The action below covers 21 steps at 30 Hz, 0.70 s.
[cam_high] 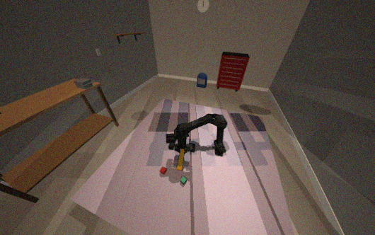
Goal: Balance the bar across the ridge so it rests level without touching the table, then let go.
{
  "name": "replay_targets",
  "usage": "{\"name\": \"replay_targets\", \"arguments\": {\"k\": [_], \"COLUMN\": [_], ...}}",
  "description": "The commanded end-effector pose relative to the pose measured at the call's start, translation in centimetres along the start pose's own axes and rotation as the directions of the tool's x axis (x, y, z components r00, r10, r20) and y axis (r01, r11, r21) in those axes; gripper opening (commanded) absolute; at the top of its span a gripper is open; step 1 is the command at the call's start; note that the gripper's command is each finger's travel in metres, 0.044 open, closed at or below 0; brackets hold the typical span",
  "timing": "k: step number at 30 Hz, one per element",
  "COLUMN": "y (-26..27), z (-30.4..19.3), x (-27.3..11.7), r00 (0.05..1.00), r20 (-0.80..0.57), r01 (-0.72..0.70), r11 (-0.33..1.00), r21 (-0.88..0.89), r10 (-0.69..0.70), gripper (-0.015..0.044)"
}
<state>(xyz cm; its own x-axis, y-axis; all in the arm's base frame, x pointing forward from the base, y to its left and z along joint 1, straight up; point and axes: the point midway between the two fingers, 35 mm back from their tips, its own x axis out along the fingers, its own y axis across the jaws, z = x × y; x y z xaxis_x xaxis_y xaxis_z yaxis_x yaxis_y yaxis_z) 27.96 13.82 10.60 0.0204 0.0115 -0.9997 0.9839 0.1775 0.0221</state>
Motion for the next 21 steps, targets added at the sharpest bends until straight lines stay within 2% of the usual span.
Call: {"name": "replay_targets", "arguments": {"k": [1,21], "y": [0.05,0.05], "z": [0.00,-0.01], "x": [0.02,0.19], "r00": [1.000,1.000], "r20": [0.001,0.001], "r01": [-0.003,-0.003], "r11": [1.000,1.000], "r21": [0.006,0.006], "r10": [0.003,0.003], "gripper": [0.0000,0.0000]}}
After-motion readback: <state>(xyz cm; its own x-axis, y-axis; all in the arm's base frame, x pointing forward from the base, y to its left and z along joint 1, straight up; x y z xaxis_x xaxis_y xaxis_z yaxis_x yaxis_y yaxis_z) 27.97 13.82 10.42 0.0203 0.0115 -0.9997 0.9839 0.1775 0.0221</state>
